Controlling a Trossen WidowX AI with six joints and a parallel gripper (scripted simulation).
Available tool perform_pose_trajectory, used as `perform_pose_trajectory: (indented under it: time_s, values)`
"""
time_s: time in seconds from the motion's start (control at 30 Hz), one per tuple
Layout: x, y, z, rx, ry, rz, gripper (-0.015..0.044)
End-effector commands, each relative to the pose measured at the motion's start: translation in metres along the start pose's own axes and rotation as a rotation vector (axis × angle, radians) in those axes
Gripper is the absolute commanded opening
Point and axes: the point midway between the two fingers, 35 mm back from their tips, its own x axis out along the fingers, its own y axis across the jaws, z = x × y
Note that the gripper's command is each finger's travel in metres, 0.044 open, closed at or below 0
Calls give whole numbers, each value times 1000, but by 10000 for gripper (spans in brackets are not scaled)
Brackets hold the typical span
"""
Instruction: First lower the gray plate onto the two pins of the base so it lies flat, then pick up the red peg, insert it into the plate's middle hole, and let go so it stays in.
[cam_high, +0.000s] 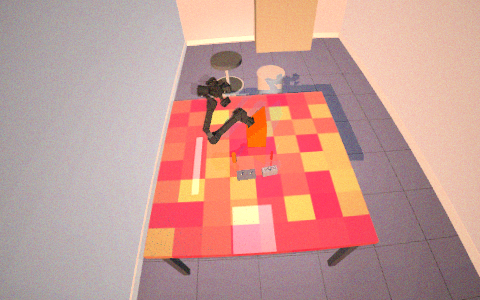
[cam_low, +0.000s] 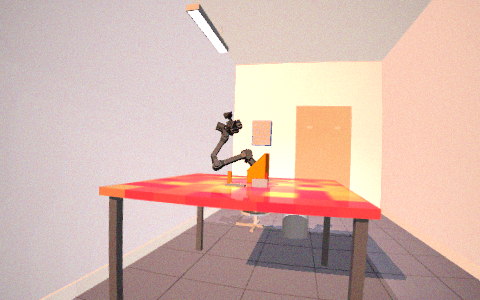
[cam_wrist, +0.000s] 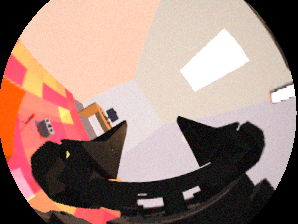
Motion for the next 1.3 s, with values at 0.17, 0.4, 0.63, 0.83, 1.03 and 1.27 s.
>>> perform_pose_trajectory:
  time_s: [0.17, 0.4, 0.63, 0.83, 1.03, 1.27]
  values:
    - [8, -3, 8, -13, 65, 35, 440]
    - [37, -13, 29, 157, 156, 91, 440]
    - [74, -7, 53, 400, 234, 164, 440]
    - [122, 19, 77, 680, 331, 269, 440]
    - [147, 42, 81, 836, 436, 320, 440]
    - [174, 74, 81, 1019, 579, 362, 440]
